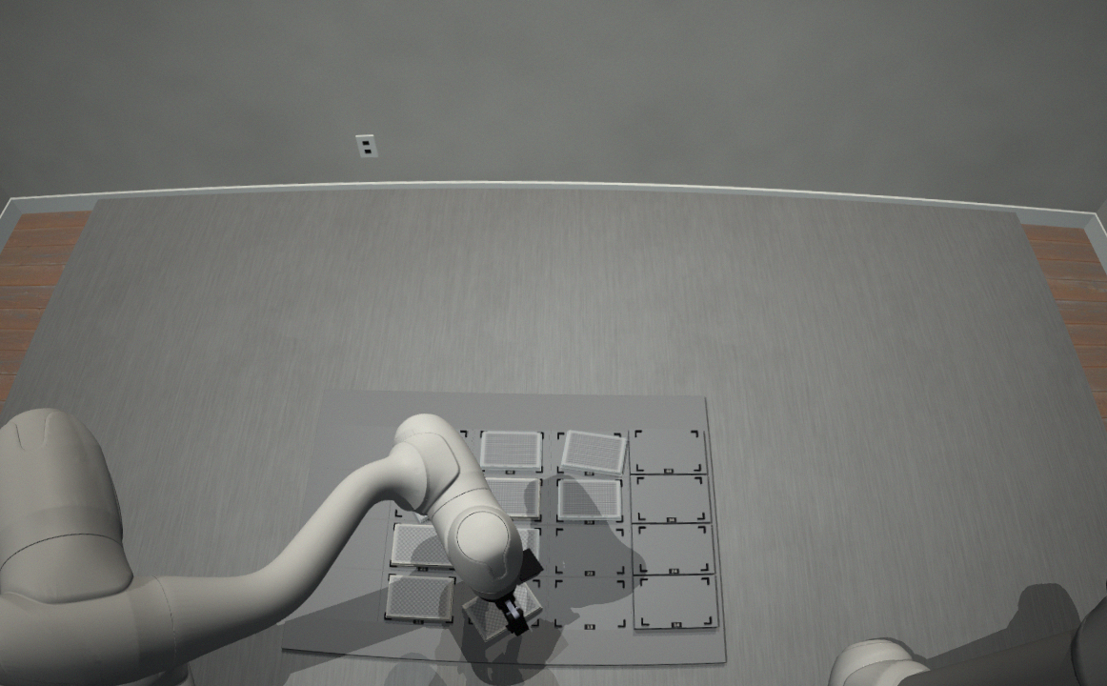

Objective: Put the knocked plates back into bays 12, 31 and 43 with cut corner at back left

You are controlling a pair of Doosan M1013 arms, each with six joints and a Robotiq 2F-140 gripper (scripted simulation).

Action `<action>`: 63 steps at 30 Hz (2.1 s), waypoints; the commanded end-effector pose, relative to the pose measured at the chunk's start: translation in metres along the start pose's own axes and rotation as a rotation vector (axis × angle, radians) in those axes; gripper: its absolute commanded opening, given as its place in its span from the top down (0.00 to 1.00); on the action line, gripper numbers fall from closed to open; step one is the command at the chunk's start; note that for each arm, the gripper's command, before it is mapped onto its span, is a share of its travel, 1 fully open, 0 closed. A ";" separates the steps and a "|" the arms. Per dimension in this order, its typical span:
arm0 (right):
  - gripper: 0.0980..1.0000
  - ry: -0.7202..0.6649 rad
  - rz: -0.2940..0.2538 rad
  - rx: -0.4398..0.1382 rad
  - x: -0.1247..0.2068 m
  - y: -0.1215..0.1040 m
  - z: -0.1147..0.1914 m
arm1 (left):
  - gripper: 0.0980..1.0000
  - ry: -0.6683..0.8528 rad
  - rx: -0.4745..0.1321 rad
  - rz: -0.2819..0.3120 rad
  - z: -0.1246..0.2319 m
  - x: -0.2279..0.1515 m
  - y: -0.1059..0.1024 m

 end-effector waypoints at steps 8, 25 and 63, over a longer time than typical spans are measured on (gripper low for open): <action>0.00 0.000 -0.001 0.001 0.000 0.001 0.000 | 0.34 0.000 0.001 -0.001 0.000 0.000 -0.011; 0.00 0.000 -0.001 0.001 0.000 0.001 0.000 | 0.36 0.000 0.001 -0.001 0.000 0.000 -0.011; 0.00 0.000 -0.001 0.001 0.000 0.001 0.000 | 0.44 0.000 0.001 -0.001 0.000 0.000 -0.011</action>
Point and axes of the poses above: on each arm, the point where the finger pads meet when closed, its own y axis back along the fingers, its own x axis across the jaws, z = x × y, the point moved 7 cm from there along y, back along the fingers, and after that the axes turned 15 degrees about -y, right-handed, at the moved point
